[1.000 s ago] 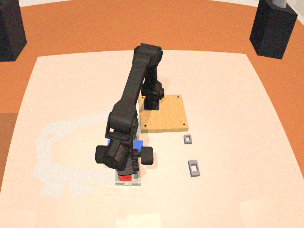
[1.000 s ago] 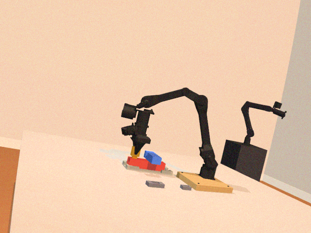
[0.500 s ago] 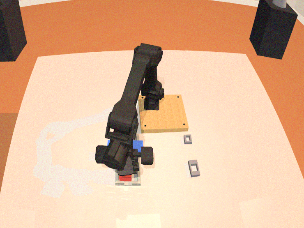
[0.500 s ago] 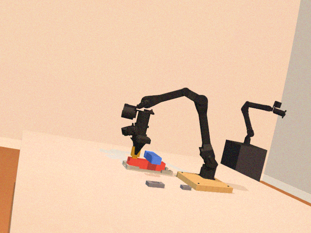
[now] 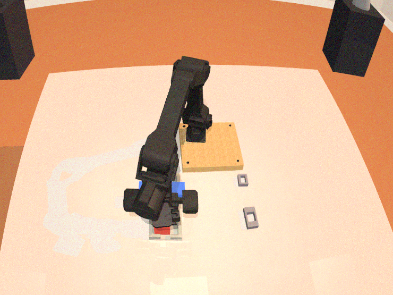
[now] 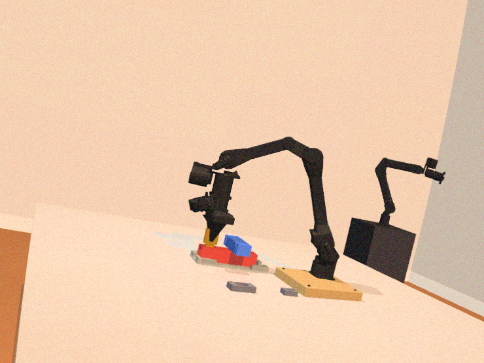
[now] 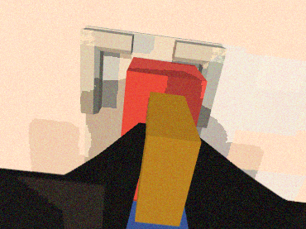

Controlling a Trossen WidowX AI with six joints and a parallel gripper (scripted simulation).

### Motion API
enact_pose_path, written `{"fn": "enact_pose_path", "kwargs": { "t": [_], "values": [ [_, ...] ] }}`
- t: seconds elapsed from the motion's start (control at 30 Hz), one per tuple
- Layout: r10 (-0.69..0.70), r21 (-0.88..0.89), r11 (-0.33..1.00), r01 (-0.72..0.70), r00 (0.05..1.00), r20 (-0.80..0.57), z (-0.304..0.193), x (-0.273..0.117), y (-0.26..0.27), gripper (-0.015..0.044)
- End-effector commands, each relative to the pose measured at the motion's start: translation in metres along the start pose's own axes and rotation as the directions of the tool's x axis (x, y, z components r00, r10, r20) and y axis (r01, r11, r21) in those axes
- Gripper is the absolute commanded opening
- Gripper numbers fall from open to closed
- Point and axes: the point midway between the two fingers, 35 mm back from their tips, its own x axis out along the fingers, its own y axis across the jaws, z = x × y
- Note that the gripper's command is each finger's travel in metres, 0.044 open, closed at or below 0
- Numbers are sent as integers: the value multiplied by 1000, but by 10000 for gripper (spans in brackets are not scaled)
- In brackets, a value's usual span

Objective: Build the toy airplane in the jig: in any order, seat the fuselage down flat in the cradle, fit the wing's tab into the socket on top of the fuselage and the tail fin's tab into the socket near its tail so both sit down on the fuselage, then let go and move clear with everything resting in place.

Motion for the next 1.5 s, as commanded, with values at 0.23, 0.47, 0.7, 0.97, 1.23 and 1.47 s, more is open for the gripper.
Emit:
{"fn": "enact_pose_path", "kwargs": {
  "t": [0.23, 0.47, 0.7, 0.97, 1.23, 1.47],
  "values": [
    [0, 0, 1000, 0, 1000, 0, 0, 0, 0, 0],
    [0, 0, 1000, 0, 1000, 0, 0, 0, 0, 157],
    [0, 0, 1000, 0, 1000, 0, 0, 0, 0, 260],
    [0, -1, 1000, 0, 1000, -2, 3, -19, -1, 260],
    [-1, -4, 1000, 1, 1000, -8, 3, -90, 0, 260],
    [-1, -4, 1000, 1, 1000, -8, 3, -90, 0, 260]
  ]
}}
